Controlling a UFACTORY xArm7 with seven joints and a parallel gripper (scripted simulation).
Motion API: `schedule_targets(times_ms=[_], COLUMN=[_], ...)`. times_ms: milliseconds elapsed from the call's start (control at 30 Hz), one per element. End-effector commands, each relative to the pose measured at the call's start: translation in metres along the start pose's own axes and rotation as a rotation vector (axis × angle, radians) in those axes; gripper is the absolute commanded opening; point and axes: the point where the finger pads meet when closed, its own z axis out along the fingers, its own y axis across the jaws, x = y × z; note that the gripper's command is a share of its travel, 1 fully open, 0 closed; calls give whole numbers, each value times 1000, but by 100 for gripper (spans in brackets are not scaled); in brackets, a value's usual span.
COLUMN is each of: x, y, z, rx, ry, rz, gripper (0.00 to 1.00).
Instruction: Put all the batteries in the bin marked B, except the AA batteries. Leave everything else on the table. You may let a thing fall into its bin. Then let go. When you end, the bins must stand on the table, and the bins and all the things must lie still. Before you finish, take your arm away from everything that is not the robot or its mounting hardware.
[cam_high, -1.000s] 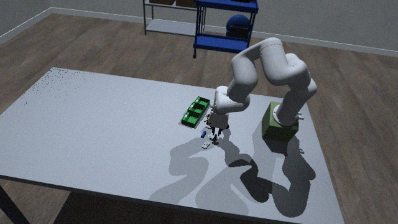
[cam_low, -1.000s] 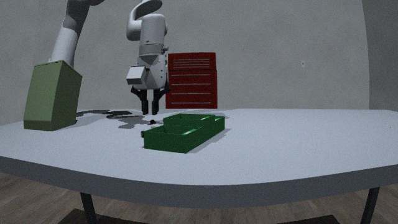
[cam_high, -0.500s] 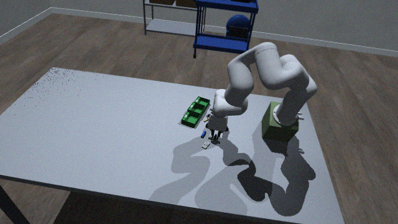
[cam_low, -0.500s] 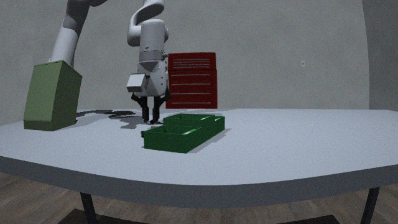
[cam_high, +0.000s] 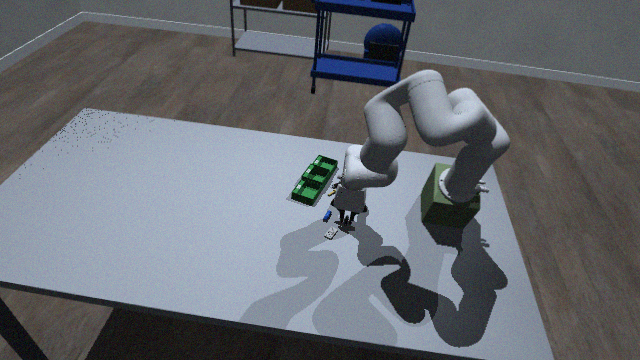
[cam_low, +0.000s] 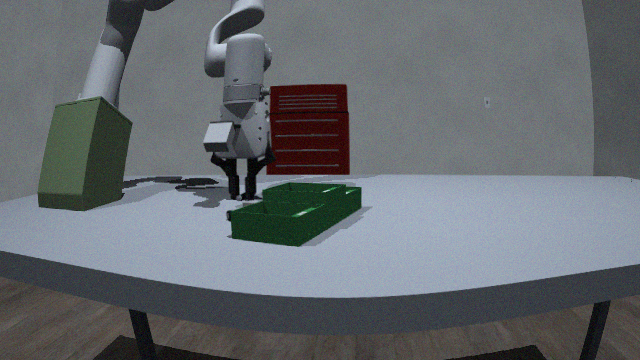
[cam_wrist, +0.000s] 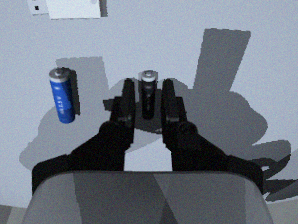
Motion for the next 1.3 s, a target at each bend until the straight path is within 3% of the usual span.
schedule_targets(times_ms=[0,1033,1267], x=[0,0,0], y=[-1,-1,-1], z=[-1,-1,-24], rx=[3,3,3], ry=[0,0,0], rz=[1,1,1], gripper=[0,0,0])
